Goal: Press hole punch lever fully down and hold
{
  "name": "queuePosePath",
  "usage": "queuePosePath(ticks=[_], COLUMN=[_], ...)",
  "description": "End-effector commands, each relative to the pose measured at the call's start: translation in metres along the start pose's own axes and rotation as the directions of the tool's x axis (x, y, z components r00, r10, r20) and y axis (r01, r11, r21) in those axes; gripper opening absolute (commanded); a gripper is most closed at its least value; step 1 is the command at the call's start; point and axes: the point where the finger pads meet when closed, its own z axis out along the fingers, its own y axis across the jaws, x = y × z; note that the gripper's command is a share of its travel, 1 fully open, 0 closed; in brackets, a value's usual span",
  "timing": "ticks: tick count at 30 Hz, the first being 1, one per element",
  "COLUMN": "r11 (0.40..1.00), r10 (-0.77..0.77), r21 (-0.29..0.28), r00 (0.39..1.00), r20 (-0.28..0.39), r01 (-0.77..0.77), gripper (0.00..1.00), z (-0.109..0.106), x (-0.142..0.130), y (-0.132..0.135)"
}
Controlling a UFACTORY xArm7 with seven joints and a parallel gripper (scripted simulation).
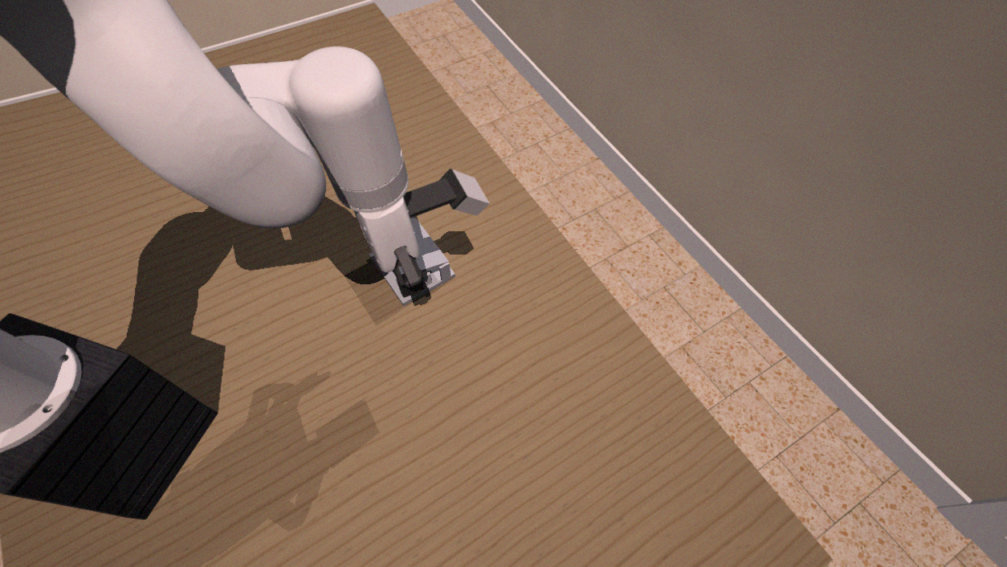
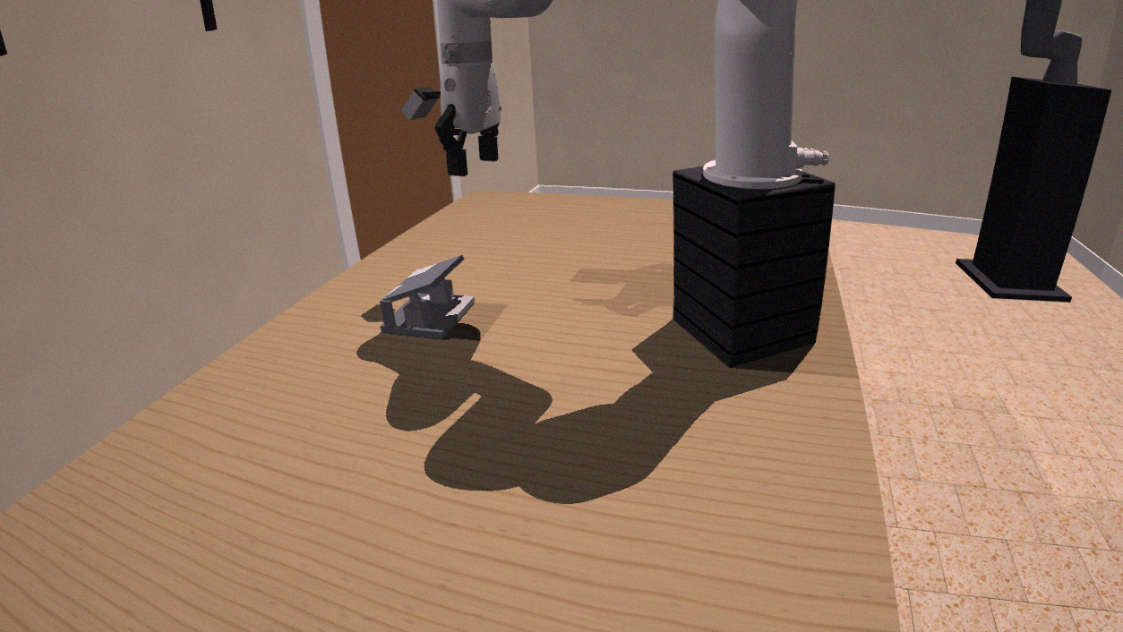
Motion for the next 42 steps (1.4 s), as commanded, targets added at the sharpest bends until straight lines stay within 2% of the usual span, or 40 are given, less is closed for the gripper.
queuePosePath(ticks=[1, 3, 4, 7, 9, 20, 22, 33, 34, 42], r11=[1.0, 1.0, 0.999, 0.998, 0.997, 0.997, 0.992, 0.992, 0.99, 0.99], r10=[-0.001, -0.001, -0.047, -0.059, -0.083, -0.083, -0.128, -0.128, -0.138, -0.142], r21=[0.0, 0.0, 0.004, 0.006, 0.01, 0.01, 0.018, 0.018, 0.021, 0.022], r00=[1.0, 1.0, 0.999, 0.998, 0.996, 0.996, 0.991, 0.991, 0.99, 0.989], r20=[-0.003, -0.003, 0.008, 0.012, 0.018, 0.018, 0.03, 0.03, 0.032, 0.033], r01=[0.001, 0.001, 0.047, 0.059, 0.083, 0.083, 0.128, 0.128, 0.138, 0.142], gripper=[1.0, 1.0, 1.0, 1.0, 1.0, 1.0, 1.0, 1.0, 1.0, 1.0], z=[-0.001, -0.001, 0.014, 0.018, 0.026, 0.026, 0.041, 0.041, 0.045, 0.046], x=[0.002, 0.002, 0.005, 0.006, 0.006, 0.006, 0.003, 0.003, 0.001, 0.001], y=[-0.001, -0.001, -0.035, -0.045, -0.064, -0.064, -0.102, -0.102, -0.111, -0.114])
